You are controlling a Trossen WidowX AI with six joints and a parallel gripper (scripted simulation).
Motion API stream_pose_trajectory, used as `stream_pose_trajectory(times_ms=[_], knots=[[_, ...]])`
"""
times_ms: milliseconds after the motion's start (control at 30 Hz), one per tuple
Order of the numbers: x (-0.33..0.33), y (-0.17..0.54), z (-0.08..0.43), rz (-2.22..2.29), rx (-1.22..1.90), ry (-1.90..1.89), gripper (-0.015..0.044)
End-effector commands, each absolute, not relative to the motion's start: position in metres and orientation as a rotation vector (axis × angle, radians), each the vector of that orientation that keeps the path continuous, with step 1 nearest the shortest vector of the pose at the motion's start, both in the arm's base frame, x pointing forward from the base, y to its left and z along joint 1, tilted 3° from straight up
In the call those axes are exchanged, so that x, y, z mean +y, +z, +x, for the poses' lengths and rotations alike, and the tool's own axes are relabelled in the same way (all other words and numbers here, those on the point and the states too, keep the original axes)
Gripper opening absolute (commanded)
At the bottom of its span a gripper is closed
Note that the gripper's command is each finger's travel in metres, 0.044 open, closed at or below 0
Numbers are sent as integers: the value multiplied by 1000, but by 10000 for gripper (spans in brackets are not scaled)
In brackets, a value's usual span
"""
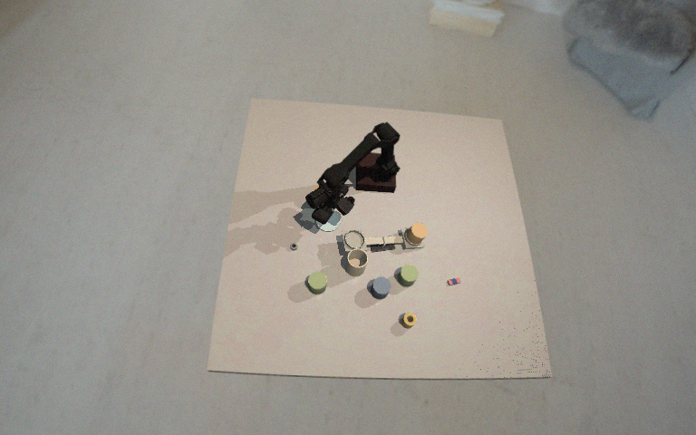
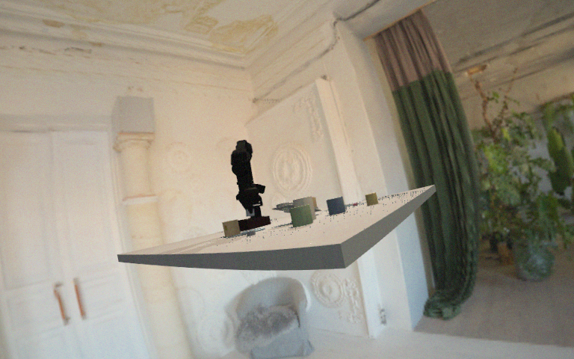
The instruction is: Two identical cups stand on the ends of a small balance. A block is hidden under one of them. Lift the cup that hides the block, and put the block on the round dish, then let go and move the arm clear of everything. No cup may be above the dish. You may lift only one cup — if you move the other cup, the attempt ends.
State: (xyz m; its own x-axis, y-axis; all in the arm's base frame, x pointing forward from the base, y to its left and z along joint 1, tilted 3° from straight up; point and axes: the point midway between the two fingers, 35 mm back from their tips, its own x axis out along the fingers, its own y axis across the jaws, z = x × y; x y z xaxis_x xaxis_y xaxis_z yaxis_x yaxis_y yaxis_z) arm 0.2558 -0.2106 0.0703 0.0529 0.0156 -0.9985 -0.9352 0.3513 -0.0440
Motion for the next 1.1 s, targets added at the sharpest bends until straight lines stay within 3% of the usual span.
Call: stream_pose_trajectory(times_ms=[0,1000,1067], knots=[[-211,65,253,-954,1296,927,0],[-210,5,256,-953,1295,927,0],[-211,10,257,-958,1299,923,52]])
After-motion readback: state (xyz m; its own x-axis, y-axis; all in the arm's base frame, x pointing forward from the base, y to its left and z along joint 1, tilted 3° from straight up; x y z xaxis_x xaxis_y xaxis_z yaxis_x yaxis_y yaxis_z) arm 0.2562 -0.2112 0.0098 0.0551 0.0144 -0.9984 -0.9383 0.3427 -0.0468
